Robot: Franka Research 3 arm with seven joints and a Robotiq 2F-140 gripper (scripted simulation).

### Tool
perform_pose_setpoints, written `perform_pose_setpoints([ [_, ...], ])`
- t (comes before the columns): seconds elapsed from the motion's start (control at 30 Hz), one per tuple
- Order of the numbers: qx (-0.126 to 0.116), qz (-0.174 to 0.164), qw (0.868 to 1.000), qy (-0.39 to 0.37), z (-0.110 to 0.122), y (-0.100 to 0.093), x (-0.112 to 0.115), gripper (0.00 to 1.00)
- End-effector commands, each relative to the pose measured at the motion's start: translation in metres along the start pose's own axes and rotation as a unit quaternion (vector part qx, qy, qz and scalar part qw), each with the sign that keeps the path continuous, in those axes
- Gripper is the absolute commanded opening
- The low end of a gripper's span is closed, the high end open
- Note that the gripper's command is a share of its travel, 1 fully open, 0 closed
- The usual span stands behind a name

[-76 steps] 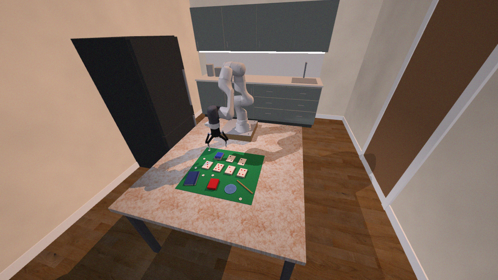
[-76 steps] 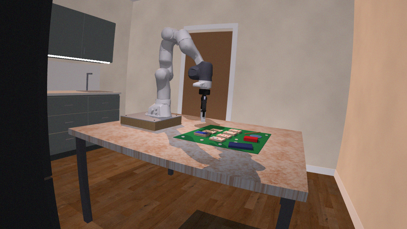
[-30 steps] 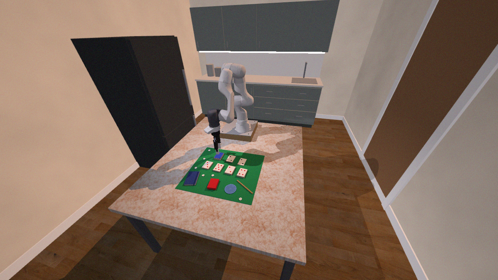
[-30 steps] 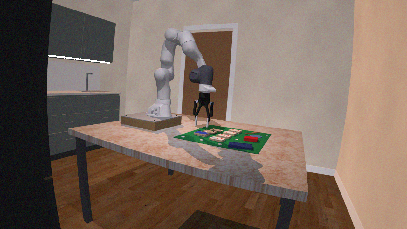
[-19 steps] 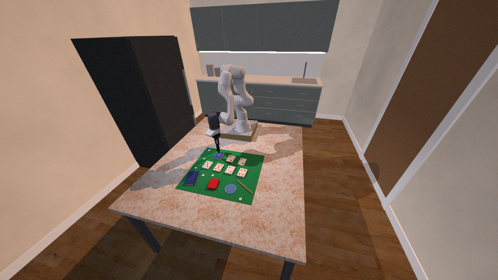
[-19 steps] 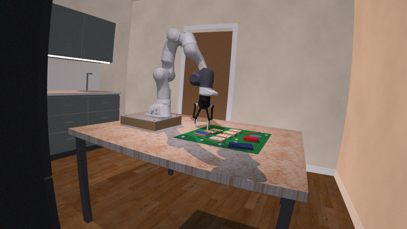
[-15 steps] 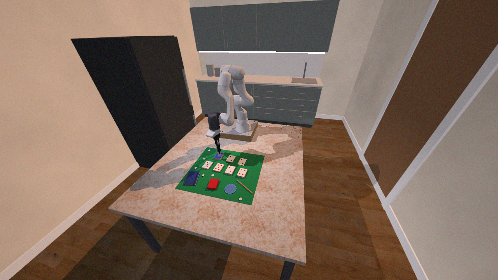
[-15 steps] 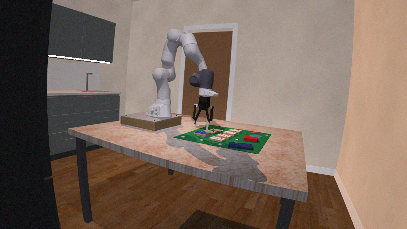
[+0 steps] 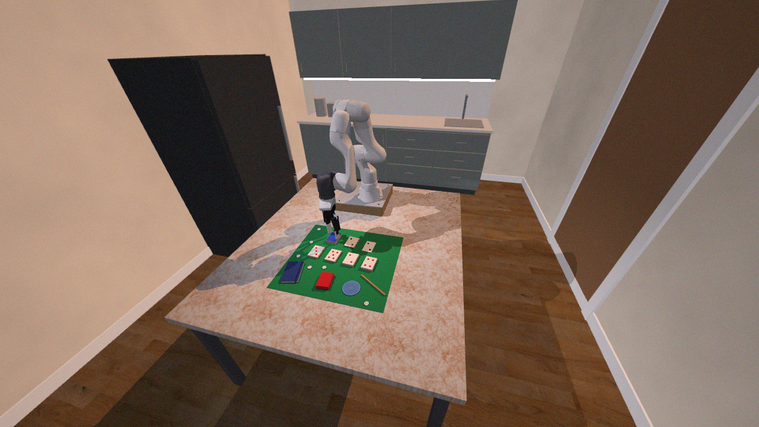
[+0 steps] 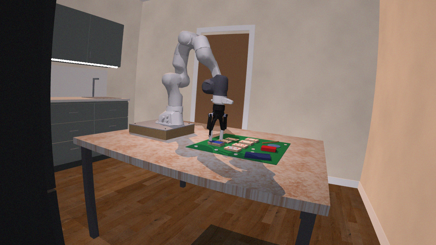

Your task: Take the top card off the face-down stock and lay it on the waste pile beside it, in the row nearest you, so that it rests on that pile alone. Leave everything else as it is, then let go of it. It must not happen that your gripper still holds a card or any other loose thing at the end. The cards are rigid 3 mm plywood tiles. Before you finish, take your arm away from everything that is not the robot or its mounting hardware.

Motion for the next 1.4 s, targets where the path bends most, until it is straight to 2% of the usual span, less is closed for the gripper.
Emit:
perform_pose_setpoints([
  [0.0,-0.002,0.007,0.990,-0.139,-0.0007,-0.0014,-0.0016,0.50],
  [0.23,-0.003,0.011,0.971,-0.240,-0.0003,-0.0014,-0.0011,0.50],
  [0.3,-0.003,0.011,0.971,-0.240,-0.0003,-0.0014,-0.0011,0.50],
  [0.33,-0.003,0.012,0.966,-0.257,-0.0002,-0.0014,-0.0010,0.50],
  [1.37,-0.003,0.012,0.966,-0.257,-0.0002,-0.0014,-0.0010,0.50],
])
Point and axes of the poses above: the point where the finger pads meet when closed, its own y axis out along the fingers, its own z axis across the jaws, x = y × z, the point moved 7 cm from there along -y, back along the fingers, and after that the axes turned 7 degrees about y, right-handed, at the moved point
